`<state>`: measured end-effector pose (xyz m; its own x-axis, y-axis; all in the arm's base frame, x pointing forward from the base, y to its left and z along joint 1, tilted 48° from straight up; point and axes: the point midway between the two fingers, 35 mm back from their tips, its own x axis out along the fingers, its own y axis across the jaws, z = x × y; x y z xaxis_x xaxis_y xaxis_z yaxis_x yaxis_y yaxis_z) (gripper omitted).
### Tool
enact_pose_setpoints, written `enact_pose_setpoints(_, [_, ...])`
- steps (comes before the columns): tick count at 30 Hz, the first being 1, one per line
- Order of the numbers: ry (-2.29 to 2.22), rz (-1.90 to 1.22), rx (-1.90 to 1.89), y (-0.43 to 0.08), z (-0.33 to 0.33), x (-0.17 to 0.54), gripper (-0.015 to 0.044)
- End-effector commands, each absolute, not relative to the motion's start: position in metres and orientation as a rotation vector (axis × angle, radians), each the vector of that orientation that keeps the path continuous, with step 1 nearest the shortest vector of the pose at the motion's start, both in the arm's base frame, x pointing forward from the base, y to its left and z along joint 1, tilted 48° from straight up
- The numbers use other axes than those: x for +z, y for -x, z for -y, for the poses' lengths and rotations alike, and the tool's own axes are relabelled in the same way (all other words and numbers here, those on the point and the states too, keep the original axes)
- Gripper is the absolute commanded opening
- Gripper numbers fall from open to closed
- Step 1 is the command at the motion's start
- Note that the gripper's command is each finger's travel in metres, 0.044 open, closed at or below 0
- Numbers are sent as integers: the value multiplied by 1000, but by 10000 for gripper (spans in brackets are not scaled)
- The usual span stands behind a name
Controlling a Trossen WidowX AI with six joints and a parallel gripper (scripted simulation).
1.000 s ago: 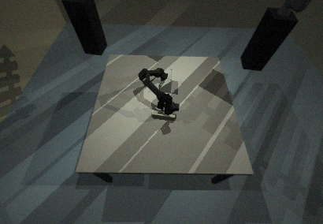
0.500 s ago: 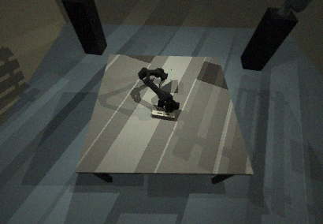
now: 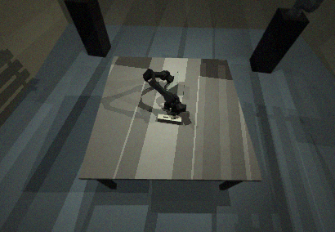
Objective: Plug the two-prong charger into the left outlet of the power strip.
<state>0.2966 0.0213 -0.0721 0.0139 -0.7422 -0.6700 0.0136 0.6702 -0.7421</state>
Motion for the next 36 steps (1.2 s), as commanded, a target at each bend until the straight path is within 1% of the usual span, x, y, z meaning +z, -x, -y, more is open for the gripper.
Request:
enact_pose_setpoints(1, [638, -1447, -655, -292, -23, -72, 440])
enact_pose_setpoints(17, [651, -1438, -650, -279, -21, -73, 440])
enact_pose_setpoints(21, [721, -1163, -514, -290, -51, -51, 440])
enact_pose_setpoints(25, [756, -897, -410, -291, -80, -22, 440])
enact_pose_setpoints(36, [757, -884, -406, -291, -81, -20, 440])
